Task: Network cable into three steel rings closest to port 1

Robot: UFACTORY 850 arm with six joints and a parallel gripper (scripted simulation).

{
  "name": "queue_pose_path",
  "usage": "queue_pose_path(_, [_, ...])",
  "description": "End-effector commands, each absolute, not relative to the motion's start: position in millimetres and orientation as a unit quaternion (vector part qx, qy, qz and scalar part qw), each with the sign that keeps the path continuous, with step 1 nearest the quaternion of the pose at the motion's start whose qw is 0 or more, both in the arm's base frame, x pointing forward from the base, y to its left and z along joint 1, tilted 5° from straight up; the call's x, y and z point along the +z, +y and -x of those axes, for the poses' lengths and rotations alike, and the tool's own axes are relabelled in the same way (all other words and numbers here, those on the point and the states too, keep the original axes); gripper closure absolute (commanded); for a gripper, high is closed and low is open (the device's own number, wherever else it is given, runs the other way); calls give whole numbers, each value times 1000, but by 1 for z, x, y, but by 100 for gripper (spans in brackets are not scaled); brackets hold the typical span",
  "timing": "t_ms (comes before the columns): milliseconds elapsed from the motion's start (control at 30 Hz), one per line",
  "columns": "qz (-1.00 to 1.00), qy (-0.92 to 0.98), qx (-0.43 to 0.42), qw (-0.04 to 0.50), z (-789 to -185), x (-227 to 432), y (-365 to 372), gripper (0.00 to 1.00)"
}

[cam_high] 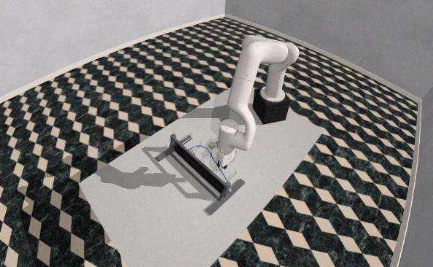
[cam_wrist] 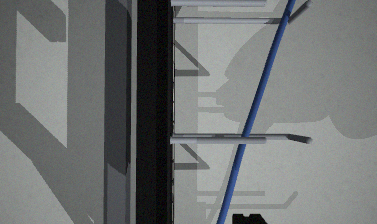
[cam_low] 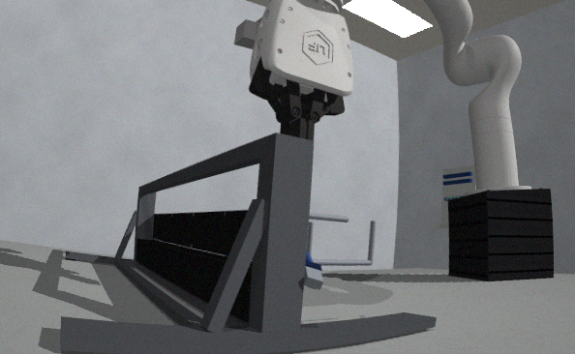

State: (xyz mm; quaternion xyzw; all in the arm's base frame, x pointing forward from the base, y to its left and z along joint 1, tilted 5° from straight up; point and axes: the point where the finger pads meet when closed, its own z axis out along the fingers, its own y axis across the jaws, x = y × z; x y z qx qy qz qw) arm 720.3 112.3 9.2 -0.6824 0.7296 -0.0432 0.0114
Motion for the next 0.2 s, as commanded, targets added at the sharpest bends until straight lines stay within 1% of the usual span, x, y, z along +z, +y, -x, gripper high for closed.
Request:
queue_pose_path(0, [682,730,-44,13,-721,11,113,100])
queue_pose_path(167, [682,730,-44,13,-721,11,113,100])
